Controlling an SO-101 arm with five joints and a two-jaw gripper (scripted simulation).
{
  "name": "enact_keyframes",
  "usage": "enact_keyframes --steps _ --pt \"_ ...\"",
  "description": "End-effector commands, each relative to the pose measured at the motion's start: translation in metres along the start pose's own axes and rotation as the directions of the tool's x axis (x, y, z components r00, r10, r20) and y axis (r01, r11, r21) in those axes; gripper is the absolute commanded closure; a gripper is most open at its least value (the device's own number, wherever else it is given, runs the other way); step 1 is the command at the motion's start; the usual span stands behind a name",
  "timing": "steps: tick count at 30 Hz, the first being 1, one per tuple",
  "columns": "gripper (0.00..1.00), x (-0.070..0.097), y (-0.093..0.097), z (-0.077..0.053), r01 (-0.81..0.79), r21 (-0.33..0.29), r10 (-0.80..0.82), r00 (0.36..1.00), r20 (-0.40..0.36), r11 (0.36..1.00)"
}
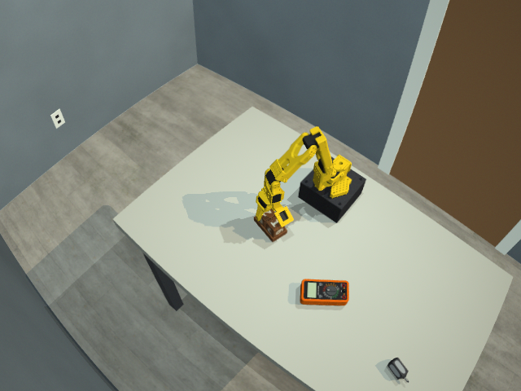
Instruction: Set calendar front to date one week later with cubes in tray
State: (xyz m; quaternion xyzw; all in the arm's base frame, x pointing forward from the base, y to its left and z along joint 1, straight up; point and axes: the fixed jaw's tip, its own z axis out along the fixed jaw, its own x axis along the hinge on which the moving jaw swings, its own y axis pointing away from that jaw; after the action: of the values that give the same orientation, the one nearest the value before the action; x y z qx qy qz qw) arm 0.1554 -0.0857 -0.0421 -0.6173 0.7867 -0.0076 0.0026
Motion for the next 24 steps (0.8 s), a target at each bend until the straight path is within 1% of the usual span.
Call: enact_keyframes --steps 1,9,11,18,24 --pt "0.76 -0.0002 0.0000 0.0011 -0.009 -0.009 0.009 1.000 0.004 1.000" --pt "0.87 -0.0002 0.0000 0.0011 -0.009 -0.009 0.009 1.000 0.004 1.000" --pt "0.87 -0.0002 0.0000 0.0011 -0.009 -0.009 0.009 1.000 0.004 1.000" --pt "0.97 -0.0002 0.0000 0.0011 -0.009 -0.009 0.009 1.000 0.004 1.000" --pt "1.00 -0.0002 0.0000 0.0011 -0.009 -0.009 0.009 1.000 0.004 1.000"
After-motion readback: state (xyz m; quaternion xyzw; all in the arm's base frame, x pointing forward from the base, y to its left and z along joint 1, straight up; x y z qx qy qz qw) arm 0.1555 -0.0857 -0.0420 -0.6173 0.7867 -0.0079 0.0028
